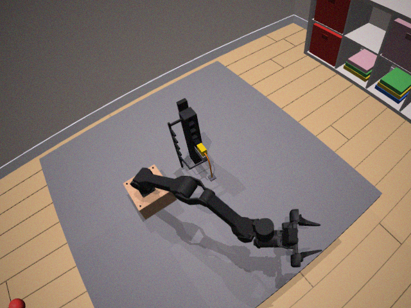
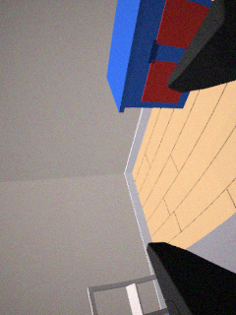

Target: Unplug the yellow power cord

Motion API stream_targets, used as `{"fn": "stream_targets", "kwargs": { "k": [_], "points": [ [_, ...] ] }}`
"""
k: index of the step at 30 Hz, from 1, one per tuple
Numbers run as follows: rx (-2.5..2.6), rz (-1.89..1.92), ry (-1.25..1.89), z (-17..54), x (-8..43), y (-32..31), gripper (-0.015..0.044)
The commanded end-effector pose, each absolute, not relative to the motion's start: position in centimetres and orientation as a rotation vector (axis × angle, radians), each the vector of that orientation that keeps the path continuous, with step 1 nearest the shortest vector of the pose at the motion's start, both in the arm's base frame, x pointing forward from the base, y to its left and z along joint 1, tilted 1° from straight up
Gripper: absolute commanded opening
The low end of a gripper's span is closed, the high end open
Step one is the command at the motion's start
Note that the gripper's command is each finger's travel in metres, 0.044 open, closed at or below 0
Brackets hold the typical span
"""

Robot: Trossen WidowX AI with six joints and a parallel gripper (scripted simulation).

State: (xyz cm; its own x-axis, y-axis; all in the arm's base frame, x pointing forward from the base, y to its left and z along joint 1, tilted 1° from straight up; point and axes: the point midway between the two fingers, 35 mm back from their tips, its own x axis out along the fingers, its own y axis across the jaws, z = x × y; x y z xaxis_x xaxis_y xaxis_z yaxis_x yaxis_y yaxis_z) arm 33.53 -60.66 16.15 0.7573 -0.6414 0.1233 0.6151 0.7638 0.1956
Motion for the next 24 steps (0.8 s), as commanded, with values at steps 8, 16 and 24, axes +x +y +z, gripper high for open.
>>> {"fn": "stream_targets", "kwargs": {
  "k": [8,16,24],
  "points": [
    [0.366,-0.672,-0.082,15.6,38.0,-56.4,0.019],
    [0.784,-0.658,0.163,13.9,44.1,-45.8,0.016],
    [1.121,-0.734,0.486,12.0,45.0,-32.0,0.016]
  ]
}}
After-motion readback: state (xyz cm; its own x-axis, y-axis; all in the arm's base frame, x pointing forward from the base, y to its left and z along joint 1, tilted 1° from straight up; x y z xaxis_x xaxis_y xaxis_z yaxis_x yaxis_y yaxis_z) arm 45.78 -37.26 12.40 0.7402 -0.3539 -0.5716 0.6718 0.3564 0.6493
